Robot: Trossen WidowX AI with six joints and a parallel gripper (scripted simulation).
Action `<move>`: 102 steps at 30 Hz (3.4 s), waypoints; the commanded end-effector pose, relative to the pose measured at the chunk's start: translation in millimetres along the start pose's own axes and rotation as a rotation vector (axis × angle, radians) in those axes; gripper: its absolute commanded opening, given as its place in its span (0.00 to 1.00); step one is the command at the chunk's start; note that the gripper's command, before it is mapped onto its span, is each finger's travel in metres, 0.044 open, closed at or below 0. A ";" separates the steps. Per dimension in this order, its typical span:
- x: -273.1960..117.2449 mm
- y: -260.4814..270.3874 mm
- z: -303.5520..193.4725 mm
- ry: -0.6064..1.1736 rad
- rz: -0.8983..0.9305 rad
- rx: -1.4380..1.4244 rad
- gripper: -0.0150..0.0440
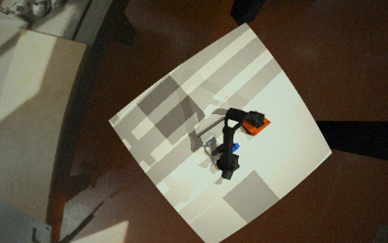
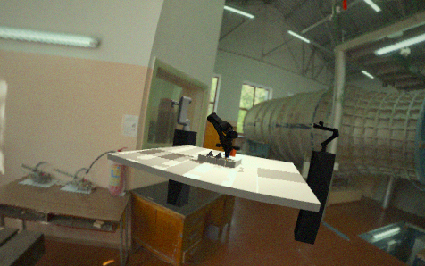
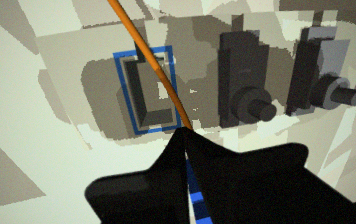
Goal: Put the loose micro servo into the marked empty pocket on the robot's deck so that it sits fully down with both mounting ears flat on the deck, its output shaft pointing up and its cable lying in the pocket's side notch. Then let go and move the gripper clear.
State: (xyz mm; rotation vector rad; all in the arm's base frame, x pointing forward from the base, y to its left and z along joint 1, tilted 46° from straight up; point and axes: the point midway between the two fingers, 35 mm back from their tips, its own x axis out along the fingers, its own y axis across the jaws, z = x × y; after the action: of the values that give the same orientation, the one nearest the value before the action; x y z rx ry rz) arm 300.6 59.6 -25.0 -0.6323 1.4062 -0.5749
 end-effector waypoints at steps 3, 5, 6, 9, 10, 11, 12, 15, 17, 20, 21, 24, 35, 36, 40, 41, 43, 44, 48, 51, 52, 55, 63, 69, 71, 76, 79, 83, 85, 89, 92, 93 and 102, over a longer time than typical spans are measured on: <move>2.5 -11.6 -1.6 0.003 -0.007 -0.003 0.25; 2.6 -14.9 -1.9 0.004 -0.008 -0.003 0.25; 2.7 -16.5 -2.1 0.004 -0.008 -0.003 0.25; 2.9 -21.4 -2.6 0.004 -0.009 -0.003 0.25; 2.9 -23.0 -2.8 0.004 -0.009 -0.003 0.25; 3.0 -24.6 -3.0 0.004 -0.009 -0.003 0.25; 3.1 -26.2 -3.3 0.004 -0.010 -0.003 0.25; 3.2 -28.6 -3.6 0.004 -0.010 -0.003 0.25; 3.2 -28.6 -3.6 0.004 -0.010 -0.003 0.25; -6.9 -26.4 -2.2 0.002 -0.005 0.000 0.25; -14.7 -26.6 -2.2 0.003 -0.005 -0.001 0.25; -37.3 -27.7 -3.3 0.004 -0.008 -0.003 0.25; -84.5 -13.9 -49.3 0.007 -0.005 -0.089 0.61; -86.3 -13.6 -51.3 0.007 -0.006 -0.092 0.65; -85.2 -13.6 -51.3 0.007 -0.006 -0.092 0.83; -82.9 -13.6 -51.2 0.007 -0.006 -0.092 0.88; -76.2 -13.6 -51.1 0.007 -0.006 -0.092 0.97; -71.3 -13.7 -51.1 0.007 -0.006 -0.092 1.00; -60.5 -14.0 -51.4 0.007 -0.006 -0.092 1.00; -59.7 -14.0 -51.4 0.007 -0.006 -0.092 1.00; -58.9 -14.0 -51.4 0.007 -0.006 -0.092 1.00; -55.4 -14.0 -51.3 0.007 -0.006 -0.092 1.00; -42.7 -14.2 -51.5 0.007 -0.007 -0.092 1.00; -40.4 -14.3 -51.5 0.007 -0.007 -0.091 0.87; -40.4 -14.3 -51.5 0.007 -0.007 -0.091 0.78; -40.4 -14.3 -51.5 0.007 -0.007 -0.091 0.56; -40.4 -14.3 -51.5 0.007 -0.007 -0.091 0.45; -40.4 -14.3 -51.5 0.007 -0.007 -0.091 0.41; -41.2 -14.2 -51.5 0.007 -0.007 -0.092 0.35; -51.8 -13.7 -51.2 0.007 -0.006 -0.091 0.25; -66.4 -15.4 -52.4 0.007 -0.006 -0.092 0.25; -69.5 -16.2 -53.0 0.007 -0.006 -0.092 0.25; -70.5 -9.9 -56.2 0.007 -0.006 -0.092 0.25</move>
State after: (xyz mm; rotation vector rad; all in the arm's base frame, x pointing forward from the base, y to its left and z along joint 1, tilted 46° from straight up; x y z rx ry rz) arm 242.7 93.7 31.6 -0.7124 1.4411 -0.5216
